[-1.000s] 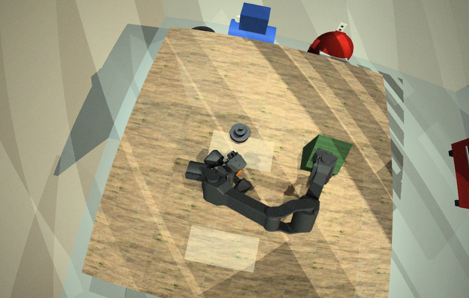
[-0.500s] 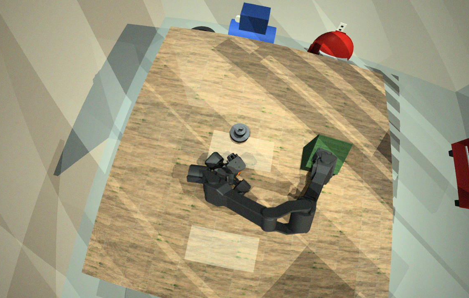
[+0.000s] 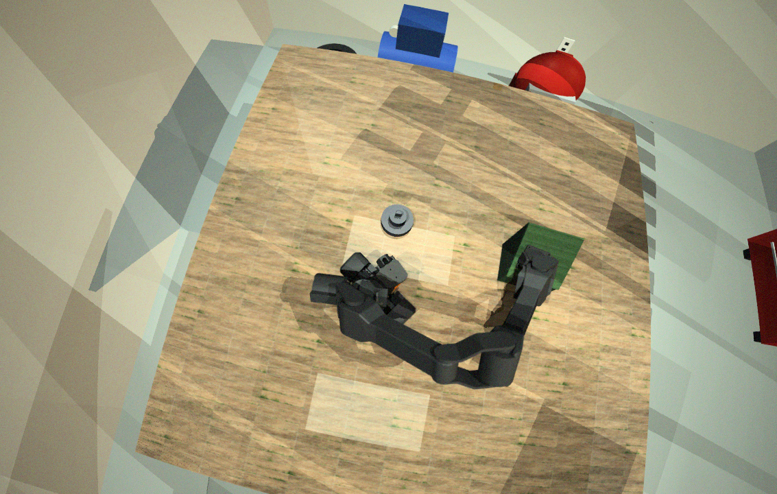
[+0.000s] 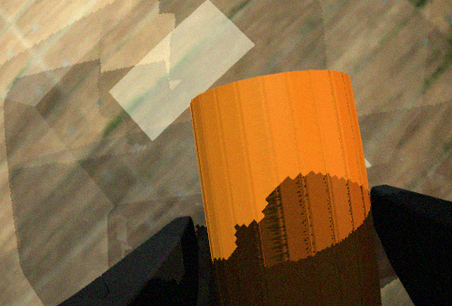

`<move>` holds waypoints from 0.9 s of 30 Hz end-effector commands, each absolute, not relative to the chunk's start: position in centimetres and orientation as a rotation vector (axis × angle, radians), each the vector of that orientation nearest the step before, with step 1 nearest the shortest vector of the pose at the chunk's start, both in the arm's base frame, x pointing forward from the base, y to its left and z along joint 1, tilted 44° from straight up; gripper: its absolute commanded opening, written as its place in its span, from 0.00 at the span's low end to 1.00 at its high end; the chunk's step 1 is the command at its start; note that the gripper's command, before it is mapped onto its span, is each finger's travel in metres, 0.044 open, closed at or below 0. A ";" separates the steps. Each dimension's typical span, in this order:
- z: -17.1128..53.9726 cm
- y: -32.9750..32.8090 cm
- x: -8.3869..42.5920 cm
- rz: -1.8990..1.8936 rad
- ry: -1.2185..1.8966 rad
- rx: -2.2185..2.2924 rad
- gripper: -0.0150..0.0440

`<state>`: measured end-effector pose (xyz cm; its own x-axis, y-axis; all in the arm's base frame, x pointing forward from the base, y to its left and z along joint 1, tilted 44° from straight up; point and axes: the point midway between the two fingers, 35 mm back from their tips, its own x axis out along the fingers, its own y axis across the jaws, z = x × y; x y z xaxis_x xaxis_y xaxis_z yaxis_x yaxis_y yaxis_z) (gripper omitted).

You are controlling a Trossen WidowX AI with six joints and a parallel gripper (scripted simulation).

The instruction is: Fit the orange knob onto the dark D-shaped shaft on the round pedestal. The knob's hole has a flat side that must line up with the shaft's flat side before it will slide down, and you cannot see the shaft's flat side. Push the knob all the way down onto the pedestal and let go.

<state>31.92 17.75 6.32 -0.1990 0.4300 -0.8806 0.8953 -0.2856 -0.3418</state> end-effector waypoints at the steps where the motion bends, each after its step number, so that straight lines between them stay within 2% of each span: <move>1: 6.3 17.9 31.9 -1.496 1.547 1.655 0.64; 8: 6.3 17.9 31.9 -1.496 1.547 1.655 0.56; 27: 6.1 16.1 31.4 -1.308 1.679 1.919 0.56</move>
<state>31.53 16.30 6.14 -0.0991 0.6125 -0.7843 0.8913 -0.2959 -0.3437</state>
